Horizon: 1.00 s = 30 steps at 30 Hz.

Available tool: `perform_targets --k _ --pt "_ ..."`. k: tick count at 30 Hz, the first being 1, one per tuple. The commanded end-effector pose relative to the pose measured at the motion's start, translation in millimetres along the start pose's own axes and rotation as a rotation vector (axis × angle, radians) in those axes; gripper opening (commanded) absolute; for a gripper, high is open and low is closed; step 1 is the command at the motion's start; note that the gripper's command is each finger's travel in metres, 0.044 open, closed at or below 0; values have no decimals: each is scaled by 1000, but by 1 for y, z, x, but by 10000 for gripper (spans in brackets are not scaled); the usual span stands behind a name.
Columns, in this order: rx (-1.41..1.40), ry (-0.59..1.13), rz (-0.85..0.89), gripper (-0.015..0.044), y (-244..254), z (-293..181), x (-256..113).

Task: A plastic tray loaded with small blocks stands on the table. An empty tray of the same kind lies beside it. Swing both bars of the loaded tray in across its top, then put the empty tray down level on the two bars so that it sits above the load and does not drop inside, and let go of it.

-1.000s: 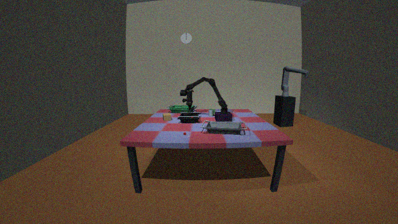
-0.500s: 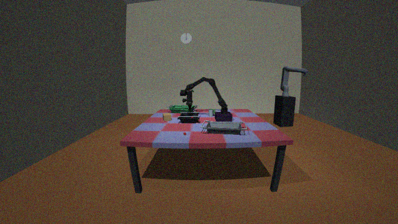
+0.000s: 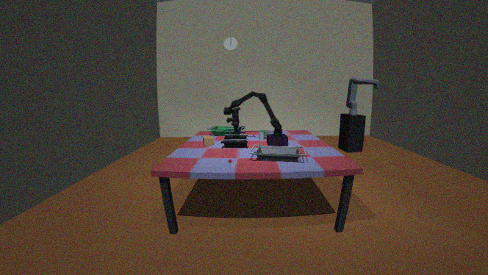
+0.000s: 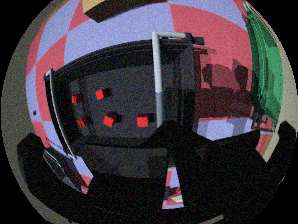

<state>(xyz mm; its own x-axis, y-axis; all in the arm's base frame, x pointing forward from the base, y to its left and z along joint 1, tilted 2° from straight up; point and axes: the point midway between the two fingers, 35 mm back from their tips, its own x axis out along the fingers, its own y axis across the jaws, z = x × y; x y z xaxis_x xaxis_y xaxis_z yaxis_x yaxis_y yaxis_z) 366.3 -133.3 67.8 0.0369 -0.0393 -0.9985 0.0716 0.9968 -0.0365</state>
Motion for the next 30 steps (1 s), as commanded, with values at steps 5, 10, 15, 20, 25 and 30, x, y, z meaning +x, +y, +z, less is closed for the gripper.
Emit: perform_targets --k 5,10,15,20,25,30 --pt "0 0 0 0 0 0 0" --pt "0 0 0 0 0 0 0" --pt "0 0 0 0 0 0 0" --pt "0 0 0 0 0 0 0" --pt "0 0 0 26 0 0 0" --pt "0 0 0 158 0 0 0"
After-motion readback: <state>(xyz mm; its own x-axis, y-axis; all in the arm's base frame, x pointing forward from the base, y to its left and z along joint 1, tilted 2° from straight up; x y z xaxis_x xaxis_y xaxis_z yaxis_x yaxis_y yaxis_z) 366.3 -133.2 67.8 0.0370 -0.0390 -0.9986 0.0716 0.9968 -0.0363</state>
